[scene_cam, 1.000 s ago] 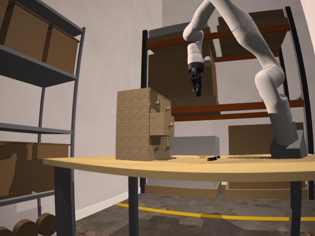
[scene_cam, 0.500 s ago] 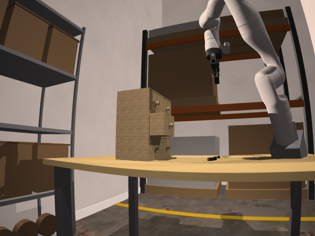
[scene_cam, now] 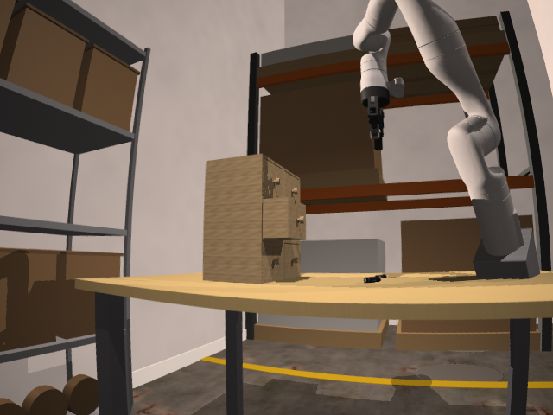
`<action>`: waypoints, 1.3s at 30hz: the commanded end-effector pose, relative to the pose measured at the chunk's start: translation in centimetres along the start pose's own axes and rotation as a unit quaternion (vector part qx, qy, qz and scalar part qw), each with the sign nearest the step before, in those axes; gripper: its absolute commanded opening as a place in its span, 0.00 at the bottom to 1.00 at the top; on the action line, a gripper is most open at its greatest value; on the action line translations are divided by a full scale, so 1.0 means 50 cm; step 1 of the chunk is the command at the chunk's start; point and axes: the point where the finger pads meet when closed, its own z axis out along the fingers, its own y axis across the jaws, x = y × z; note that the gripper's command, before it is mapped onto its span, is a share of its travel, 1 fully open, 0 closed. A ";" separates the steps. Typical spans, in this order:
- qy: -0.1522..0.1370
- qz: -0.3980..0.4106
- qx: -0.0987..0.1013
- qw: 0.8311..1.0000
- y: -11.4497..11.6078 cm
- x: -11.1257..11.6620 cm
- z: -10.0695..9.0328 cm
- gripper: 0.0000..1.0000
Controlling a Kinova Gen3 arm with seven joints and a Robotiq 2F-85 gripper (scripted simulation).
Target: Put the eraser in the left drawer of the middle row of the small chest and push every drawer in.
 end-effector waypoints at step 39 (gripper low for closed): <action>-0.230 0.000 0.000 0.973 0.000 -0.112 0.156 1.00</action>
